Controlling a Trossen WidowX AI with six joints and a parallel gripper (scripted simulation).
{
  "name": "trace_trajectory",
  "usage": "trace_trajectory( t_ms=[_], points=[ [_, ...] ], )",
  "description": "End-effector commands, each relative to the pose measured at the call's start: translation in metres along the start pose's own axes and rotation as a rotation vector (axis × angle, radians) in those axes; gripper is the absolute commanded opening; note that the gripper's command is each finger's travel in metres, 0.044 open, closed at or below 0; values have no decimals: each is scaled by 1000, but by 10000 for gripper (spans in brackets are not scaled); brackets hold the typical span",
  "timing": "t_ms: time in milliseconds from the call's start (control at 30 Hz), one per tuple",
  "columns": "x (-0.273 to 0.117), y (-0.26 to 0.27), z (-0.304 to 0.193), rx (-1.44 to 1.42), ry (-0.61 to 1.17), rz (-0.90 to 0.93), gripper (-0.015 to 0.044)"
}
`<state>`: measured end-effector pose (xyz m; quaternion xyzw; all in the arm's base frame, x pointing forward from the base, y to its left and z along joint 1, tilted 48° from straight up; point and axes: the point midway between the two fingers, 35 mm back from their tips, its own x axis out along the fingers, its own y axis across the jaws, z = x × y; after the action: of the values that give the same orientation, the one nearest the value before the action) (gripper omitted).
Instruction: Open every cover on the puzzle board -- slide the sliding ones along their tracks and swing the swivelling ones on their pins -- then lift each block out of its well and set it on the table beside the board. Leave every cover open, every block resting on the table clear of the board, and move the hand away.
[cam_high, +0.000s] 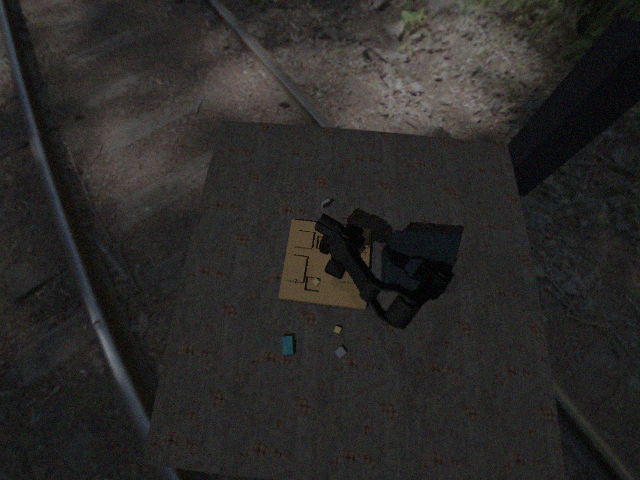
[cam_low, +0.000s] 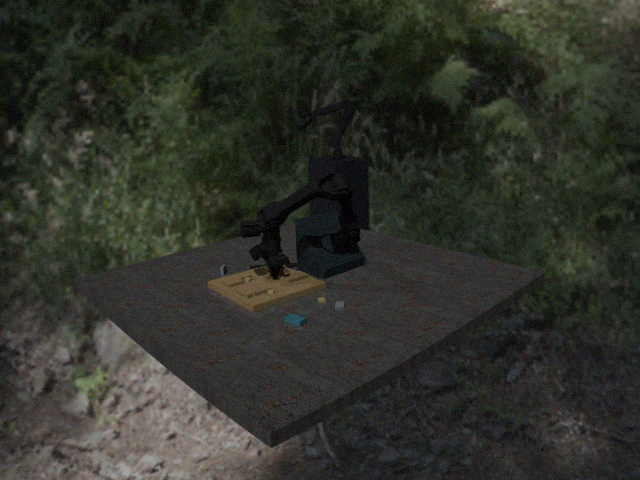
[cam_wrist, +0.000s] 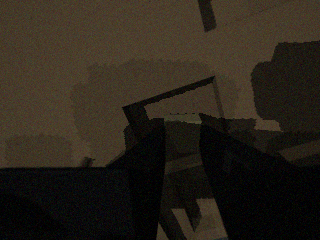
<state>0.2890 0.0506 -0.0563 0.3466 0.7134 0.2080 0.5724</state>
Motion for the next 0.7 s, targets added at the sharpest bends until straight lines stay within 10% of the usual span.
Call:
trace_trajectory(
  t_ms=[0, 667],
  points=[
    [-7, 0, 1, -6, -3, -4, 80],
    [-33, -1, 0, -2, -2, -3, 80]
  ],
)
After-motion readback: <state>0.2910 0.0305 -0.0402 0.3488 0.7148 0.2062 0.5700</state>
